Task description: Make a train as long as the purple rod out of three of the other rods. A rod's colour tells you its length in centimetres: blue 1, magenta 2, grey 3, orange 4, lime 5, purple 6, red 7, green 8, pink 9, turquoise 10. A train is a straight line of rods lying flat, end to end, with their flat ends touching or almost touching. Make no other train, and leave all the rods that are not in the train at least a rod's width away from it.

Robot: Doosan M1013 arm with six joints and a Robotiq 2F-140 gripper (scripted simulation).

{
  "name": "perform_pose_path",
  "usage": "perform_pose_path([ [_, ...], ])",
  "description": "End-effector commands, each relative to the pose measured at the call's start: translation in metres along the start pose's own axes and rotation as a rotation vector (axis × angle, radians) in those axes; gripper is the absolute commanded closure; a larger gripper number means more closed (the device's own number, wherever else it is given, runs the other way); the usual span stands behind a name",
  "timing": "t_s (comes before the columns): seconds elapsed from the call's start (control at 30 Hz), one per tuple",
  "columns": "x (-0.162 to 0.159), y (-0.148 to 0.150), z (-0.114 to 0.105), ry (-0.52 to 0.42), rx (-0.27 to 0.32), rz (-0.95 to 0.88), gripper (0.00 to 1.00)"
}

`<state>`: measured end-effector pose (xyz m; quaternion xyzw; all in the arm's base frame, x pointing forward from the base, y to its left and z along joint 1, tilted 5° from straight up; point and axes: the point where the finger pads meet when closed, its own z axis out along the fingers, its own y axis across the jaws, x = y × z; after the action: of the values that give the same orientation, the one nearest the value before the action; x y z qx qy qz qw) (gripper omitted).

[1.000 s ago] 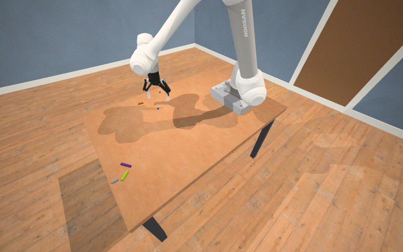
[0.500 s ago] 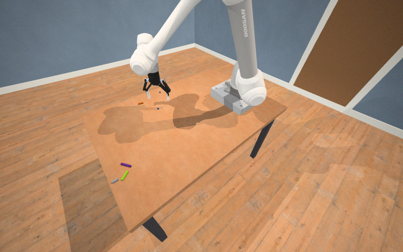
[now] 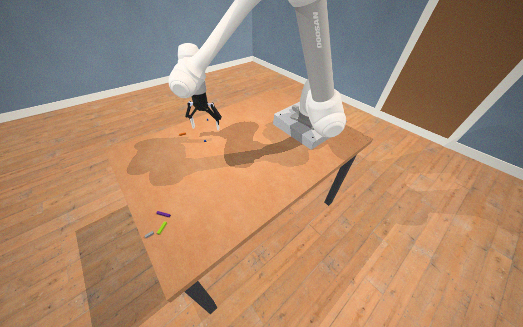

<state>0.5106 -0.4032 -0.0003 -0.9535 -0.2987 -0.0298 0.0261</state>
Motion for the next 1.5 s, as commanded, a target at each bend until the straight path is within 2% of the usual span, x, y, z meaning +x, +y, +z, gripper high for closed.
perform_pose_path([
  [0.0, 0.0, 0.0, 0.0, 0.0, 0.0, 0.0, 0.0],
  [0.53, 0.004, 0.002, 0.0, 0.0, 0.0, 0.0, 0.0],
  [0.63, 0.042, 0.025, -0.003, 0.0, 0.0, 0.0, 0.0],
  [0.97, 0.137, 0.065, -0.008, 0.0, 0.0, -0.001, 0.0],
  [1.03, 0.157, 0.072, -0.008, 0.0, 0.0, -0.001, 0.0],
  [1.1, 0.157, 0.072, -0.008, 0.0, 0.0, -0.001, 0.0],
  [1.13, 0.187, 0.079, -0.009, 0.0, 0.0, -0.001, 0.0],
  [1.2, 0.201, 0.082, -0.009, 0.0, 0.0, -0.001, 0.0],
  [1.47, 0.288, 0.092, -0.009, -0.001, 0.0, -0.002, 0.0],
])
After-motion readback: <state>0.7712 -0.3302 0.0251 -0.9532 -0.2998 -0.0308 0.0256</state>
